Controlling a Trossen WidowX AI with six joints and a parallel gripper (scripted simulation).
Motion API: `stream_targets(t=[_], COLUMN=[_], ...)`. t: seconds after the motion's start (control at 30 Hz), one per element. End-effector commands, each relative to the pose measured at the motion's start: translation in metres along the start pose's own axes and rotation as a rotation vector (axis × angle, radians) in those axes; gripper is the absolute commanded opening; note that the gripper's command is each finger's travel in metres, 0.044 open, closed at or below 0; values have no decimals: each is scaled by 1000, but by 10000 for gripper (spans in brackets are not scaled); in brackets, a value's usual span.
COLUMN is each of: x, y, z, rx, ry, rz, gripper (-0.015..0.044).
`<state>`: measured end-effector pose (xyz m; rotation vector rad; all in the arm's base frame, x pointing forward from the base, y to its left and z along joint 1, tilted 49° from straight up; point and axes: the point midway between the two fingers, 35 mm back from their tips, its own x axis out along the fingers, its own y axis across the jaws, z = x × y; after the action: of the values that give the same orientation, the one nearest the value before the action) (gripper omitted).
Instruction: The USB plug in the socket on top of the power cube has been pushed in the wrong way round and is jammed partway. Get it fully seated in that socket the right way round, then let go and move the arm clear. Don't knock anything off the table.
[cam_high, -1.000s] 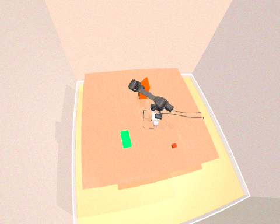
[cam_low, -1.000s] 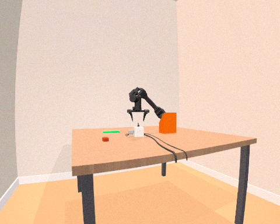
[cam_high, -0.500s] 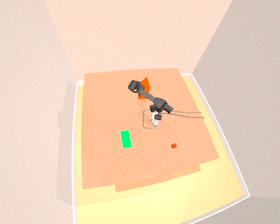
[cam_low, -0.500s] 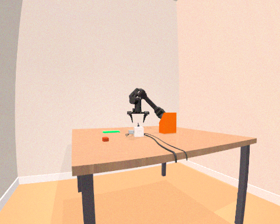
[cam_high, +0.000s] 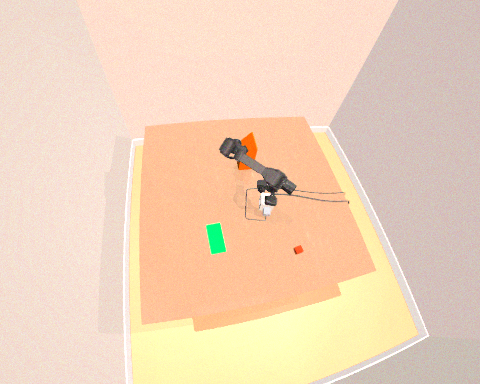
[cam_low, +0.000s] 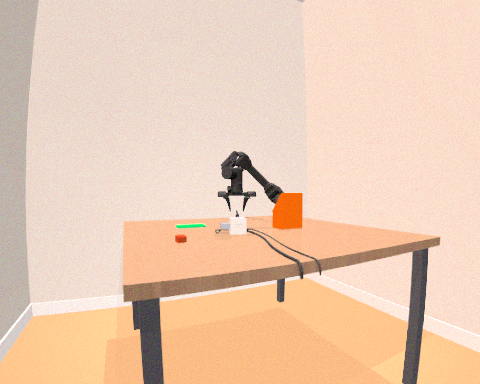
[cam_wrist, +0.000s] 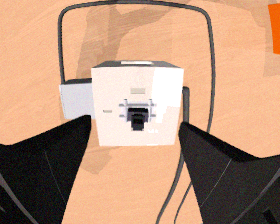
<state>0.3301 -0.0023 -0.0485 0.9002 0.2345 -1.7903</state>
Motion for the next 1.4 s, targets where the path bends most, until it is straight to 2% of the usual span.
stream_targets(t=[0.0, 0.23, 0.33, 1.37], x=[0, 0, 0, -10], y=[0, 0, 0, 0], z=[0, 0, 0, 0], rx=[1, 1, 1, 0], ry=[0, 0, 0, 0], rz=[1, 1, 1, 1], gripper=[204, 20, 0, 0])
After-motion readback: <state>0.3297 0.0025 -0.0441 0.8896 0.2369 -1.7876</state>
